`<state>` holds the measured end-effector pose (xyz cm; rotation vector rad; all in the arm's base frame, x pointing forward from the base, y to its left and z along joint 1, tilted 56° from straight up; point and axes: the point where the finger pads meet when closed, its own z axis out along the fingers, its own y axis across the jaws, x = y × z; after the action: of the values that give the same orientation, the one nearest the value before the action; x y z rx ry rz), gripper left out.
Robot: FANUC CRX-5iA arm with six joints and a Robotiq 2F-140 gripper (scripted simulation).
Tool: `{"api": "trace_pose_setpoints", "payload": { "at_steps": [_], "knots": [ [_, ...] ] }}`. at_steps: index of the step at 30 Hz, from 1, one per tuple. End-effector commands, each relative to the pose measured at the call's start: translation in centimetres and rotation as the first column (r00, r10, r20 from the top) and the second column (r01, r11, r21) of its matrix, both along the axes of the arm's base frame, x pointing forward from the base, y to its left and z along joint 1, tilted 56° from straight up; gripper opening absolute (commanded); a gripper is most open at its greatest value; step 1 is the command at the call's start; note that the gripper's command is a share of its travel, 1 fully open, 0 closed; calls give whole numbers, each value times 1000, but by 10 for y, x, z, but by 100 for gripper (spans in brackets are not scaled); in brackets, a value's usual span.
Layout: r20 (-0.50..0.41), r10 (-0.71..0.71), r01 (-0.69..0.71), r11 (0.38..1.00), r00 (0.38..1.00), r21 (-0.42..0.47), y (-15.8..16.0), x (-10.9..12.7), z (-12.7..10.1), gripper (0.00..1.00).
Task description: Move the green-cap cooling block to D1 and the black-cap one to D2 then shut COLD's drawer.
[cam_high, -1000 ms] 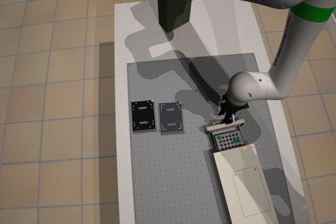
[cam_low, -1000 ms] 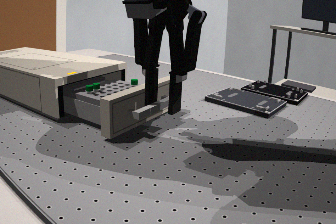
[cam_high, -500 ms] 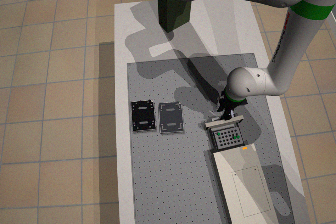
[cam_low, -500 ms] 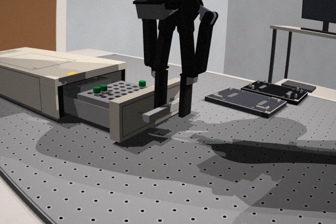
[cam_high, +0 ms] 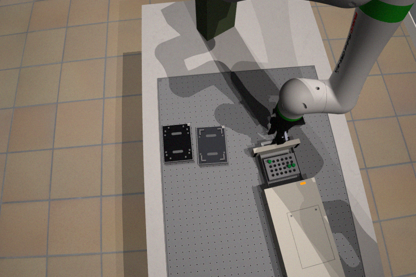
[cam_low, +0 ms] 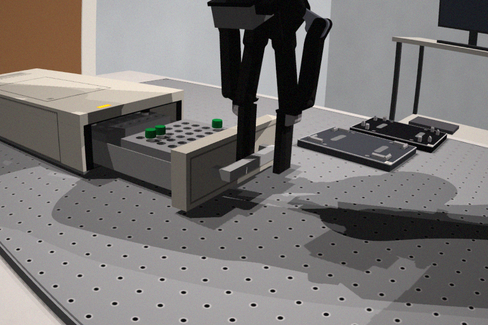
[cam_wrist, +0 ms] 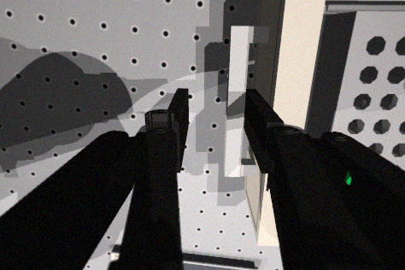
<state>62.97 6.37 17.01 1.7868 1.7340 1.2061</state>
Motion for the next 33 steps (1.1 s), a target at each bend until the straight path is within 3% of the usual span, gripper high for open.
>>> {"api": "trace_pose_setpoints", "payload": {
  "at_steps": [1, 33],
  "knots": [
    [1, 0, 0, 1000, 1000, 0, 0, -1, -1, 34],
    [1, 0, 0, 1000, 1000, 0, 7, -25, -30, 34]
  ]
}}
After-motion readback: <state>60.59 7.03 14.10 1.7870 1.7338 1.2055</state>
